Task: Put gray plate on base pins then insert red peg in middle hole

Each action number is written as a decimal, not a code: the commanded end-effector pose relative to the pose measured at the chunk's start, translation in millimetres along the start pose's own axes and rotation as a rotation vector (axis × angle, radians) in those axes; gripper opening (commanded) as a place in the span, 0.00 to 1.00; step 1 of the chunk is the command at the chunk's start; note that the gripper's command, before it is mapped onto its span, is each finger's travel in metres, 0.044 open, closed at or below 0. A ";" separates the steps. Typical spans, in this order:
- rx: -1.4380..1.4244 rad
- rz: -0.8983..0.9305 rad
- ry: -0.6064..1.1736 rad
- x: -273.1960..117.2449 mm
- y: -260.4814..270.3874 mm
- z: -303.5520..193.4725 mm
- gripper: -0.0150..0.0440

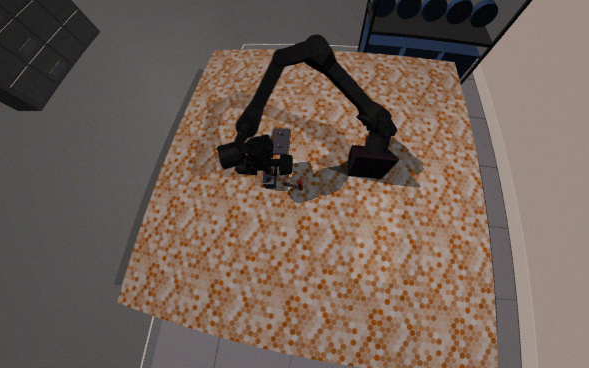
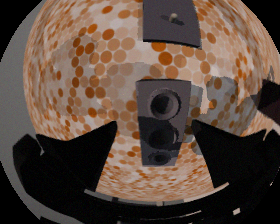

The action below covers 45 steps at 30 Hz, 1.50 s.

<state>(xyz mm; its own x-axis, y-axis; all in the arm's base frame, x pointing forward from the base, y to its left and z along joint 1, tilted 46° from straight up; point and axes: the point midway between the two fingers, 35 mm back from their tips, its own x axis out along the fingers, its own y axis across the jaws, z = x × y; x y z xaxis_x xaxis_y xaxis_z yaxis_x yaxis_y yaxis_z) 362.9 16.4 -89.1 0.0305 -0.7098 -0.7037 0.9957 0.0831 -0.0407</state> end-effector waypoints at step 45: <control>-0.015 -0.006 -0.001 -30.1 1.0 -0.6 0.25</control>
<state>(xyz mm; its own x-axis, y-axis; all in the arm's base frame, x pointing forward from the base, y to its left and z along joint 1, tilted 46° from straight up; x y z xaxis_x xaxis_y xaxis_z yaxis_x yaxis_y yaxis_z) 358.8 29.7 -77.4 0.0139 -0.7184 -0.6955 0.9931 0.0908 -0.0738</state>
